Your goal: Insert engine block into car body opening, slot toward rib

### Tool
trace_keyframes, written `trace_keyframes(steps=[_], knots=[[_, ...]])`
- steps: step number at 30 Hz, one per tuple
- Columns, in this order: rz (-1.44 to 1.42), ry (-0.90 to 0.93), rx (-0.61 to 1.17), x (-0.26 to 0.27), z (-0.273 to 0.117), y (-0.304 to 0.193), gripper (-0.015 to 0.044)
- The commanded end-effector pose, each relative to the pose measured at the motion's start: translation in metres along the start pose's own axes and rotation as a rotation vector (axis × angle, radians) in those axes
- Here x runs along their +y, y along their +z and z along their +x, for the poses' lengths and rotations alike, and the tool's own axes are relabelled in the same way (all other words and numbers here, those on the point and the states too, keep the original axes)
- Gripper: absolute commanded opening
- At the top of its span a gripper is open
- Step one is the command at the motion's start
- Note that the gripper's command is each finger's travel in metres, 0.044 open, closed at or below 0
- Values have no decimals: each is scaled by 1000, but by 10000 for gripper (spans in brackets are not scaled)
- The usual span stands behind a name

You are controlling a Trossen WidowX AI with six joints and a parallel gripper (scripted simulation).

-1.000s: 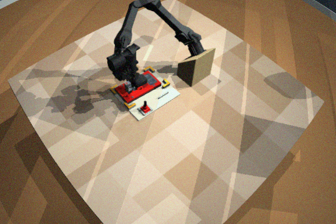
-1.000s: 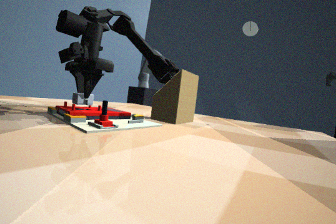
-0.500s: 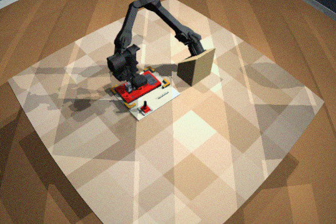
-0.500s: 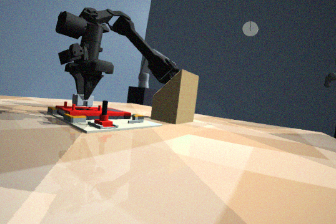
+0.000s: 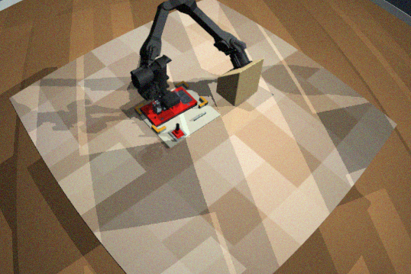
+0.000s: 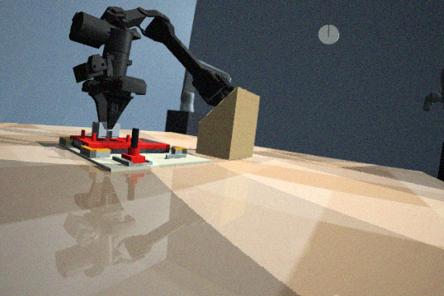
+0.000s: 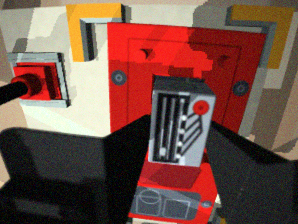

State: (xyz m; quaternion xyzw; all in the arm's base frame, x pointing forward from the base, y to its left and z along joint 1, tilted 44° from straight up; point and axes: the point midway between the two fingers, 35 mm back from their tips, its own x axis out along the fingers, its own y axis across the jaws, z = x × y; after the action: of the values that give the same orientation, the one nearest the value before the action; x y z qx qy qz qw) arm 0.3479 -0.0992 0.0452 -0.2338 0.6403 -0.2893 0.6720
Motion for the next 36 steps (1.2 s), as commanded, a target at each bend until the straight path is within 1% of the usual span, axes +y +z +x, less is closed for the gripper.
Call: trace_keyframes(steps=[1,36], knots=[[-4,-3,-1,0,1,0,160],[-4,-4,-1,0,10,0,160]])
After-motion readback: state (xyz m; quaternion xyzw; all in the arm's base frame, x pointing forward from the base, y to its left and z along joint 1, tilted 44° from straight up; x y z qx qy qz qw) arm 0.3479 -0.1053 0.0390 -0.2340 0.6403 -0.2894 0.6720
